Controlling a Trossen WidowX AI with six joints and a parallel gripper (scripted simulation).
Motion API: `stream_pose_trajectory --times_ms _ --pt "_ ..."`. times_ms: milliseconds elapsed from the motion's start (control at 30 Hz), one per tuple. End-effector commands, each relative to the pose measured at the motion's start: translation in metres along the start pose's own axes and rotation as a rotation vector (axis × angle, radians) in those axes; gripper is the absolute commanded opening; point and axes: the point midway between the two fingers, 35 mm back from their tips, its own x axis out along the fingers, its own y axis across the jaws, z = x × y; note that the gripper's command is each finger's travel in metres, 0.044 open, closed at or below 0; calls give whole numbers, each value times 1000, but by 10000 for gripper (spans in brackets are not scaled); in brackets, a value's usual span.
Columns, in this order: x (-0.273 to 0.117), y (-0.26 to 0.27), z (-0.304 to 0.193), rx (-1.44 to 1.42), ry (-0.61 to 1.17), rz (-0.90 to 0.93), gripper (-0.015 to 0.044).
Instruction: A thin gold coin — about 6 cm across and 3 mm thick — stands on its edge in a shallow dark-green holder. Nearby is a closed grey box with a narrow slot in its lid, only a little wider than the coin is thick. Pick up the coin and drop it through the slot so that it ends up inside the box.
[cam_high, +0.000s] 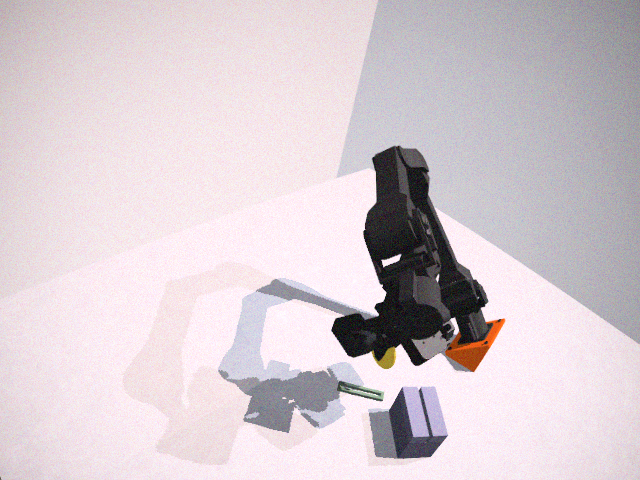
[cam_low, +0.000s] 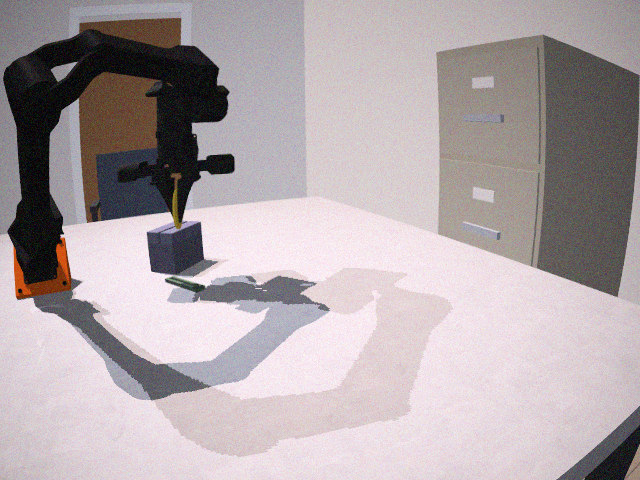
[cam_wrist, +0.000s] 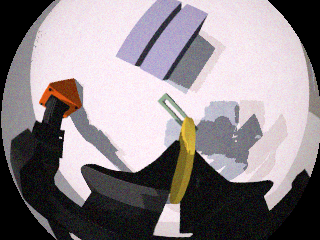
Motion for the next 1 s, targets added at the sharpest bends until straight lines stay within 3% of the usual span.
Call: stream_pose_trajectory --times_ms 0,300,967 --pt "-1 -1 2 124 -8 3 0" --pt "-2 -1 4 409 -8 4 0" --pt "-4 7 38 403 -12 3 0"
